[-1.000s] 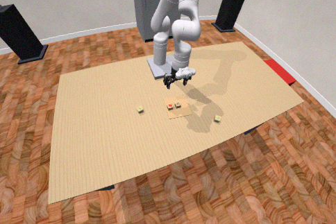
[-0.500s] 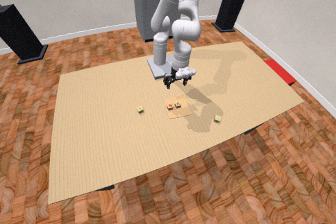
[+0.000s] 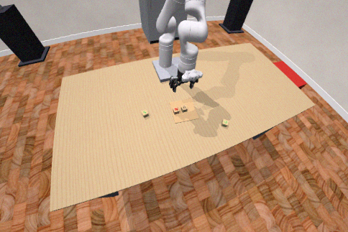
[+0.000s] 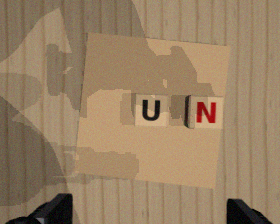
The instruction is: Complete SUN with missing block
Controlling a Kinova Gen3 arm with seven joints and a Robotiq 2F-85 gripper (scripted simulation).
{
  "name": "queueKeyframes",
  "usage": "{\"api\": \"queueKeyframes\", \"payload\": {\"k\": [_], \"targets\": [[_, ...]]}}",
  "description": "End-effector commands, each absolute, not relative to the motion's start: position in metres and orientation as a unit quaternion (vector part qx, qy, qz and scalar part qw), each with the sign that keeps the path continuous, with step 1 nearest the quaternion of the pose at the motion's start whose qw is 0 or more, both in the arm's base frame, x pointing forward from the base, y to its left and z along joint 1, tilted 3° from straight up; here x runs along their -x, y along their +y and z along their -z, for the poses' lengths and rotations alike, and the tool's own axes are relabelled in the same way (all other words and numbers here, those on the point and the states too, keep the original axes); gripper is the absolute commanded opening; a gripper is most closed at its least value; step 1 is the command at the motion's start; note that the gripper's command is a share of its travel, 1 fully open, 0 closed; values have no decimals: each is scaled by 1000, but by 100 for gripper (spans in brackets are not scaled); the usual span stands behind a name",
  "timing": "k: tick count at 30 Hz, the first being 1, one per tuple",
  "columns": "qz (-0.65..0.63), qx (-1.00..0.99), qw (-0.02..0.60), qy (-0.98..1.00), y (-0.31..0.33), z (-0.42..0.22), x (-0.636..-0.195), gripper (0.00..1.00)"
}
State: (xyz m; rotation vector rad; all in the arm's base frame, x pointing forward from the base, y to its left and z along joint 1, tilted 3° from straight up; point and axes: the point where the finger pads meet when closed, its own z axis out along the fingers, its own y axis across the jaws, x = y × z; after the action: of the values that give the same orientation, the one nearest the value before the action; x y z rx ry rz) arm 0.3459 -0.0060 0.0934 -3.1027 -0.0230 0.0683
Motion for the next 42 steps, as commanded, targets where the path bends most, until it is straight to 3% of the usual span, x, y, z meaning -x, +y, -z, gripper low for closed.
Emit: {"api": "queueKeyframes", "payload": {"k": [1, 8, 13, 42], "targets": [[-21, 1000, 19, -7, -6, -94, -346, 100], [-21, 1000, 19, -7, -10, -94, -347, 100], [-21, 1000, 19, -7, -51, -92, -347, 100], [-21, 1000, 19, -7, -55, -91, -347, 100]]}}
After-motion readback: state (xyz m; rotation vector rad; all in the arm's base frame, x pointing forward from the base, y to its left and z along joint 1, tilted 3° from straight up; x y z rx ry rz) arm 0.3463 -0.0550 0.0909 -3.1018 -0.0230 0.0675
